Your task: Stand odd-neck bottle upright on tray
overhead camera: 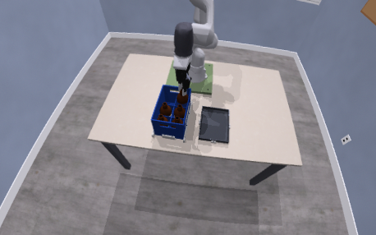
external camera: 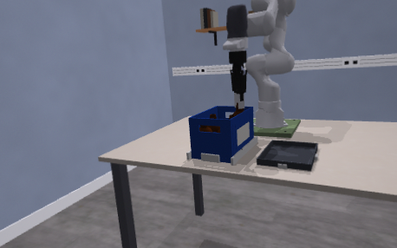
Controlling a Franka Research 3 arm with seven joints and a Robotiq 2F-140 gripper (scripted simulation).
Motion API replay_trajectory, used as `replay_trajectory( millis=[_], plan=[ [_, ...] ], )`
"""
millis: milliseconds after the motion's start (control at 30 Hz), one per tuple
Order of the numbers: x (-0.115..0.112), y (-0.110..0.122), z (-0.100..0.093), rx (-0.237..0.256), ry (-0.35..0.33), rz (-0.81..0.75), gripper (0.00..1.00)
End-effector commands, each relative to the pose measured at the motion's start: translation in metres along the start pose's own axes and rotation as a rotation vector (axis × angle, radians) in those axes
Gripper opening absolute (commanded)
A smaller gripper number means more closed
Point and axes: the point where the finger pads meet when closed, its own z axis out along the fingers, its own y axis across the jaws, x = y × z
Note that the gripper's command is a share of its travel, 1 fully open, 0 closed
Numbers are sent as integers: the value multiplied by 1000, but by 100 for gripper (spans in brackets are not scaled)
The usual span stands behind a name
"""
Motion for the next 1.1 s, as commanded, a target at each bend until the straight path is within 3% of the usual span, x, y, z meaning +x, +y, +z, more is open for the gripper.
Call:
replay_trajectory(
  millis=[0, 1067],
  plan=[
    [2, 0, -3, 2, 3, -2, 10],
    [2, 0, -6, 2, 3, -2, 10]
  ],
)
